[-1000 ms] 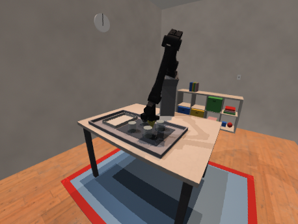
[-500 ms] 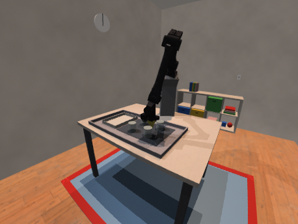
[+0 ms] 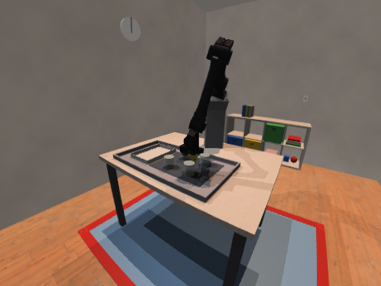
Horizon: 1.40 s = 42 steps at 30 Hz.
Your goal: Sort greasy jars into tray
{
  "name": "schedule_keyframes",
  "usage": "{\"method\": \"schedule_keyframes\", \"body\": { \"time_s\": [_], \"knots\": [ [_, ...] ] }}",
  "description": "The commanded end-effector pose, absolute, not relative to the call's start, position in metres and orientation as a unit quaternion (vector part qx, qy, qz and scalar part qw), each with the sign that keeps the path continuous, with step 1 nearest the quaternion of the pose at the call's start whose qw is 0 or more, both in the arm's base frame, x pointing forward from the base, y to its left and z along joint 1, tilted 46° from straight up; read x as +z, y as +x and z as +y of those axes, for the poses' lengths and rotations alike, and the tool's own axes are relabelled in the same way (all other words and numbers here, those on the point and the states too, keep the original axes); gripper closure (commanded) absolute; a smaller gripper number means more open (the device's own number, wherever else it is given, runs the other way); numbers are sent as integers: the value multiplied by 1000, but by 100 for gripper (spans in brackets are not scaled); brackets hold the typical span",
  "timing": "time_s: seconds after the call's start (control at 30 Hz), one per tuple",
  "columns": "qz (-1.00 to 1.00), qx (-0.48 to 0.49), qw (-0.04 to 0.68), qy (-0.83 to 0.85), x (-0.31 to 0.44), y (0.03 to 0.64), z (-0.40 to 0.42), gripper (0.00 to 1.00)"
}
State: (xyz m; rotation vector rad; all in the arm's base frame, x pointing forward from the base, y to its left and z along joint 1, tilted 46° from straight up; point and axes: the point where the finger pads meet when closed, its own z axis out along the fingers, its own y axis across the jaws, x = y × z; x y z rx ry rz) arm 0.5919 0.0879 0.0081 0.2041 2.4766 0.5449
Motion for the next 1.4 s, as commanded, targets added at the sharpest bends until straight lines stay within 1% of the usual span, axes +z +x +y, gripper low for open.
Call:
{"method": "schedule_keyframes", "body": {
  "time_s": [0.0,1.37],
  "knots": [
    [918,202,333,76,37,623,74,100],
    [918,202,333,76,40,627,73,100]
  ]
}}
